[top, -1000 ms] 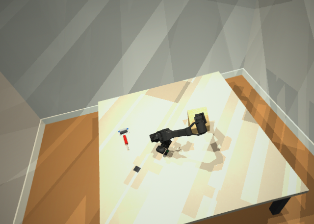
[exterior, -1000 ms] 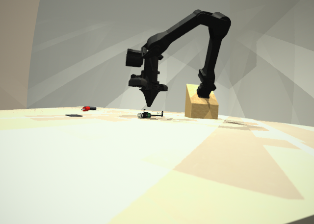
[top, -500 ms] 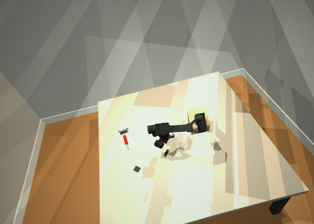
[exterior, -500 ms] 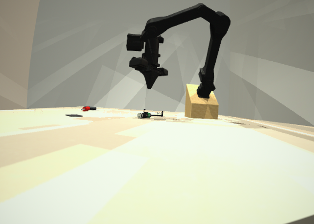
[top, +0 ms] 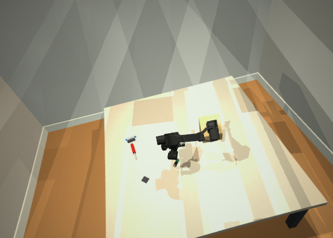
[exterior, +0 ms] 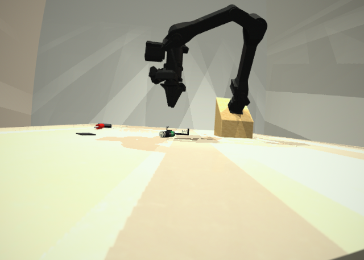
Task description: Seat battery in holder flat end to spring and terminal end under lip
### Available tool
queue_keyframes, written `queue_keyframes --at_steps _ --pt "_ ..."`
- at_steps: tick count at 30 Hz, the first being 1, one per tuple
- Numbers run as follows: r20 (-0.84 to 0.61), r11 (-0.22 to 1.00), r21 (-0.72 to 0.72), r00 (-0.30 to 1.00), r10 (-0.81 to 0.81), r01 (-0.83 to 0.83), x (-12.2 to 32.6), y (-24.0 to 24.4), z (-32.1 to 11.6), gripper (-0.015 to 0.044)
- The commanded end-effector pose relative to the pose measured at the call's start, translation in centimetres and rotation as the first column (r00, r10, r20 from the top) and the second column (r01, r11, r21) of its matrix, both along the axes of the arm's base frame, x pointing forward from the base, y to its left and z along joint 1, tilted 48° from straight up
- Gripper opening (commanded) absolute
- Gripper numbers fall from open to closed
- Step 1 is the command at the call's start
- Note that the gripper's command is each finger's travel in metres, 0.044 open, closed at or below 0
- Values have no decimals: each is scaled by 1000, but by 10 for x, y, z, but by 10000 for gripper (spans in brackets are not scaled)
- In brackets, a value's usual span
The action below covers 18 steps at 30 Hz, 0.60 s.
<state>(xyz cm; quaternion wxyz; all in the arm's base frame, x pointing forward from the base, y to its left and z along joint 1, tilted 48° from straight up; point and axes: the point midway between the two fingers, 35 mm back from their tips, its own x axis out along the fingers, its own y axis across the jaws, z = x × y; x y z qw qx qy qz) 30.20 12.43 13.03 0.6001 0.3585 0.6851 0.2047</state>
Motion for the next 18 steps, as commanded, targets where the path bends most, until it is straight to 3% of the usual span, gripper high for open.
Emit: queue_keyframes --at_steps 1,5,7,18 --pt "386 930 -62 851 357 -362 2 22 -13 225" --pt "634 783 -211 527 565 -585 4 39 -21 225" --pt "689 724 -273 397 607 -634 4 45 -23 225" --pt "694 716 -281 380 611 -639 4 46 -23 225"
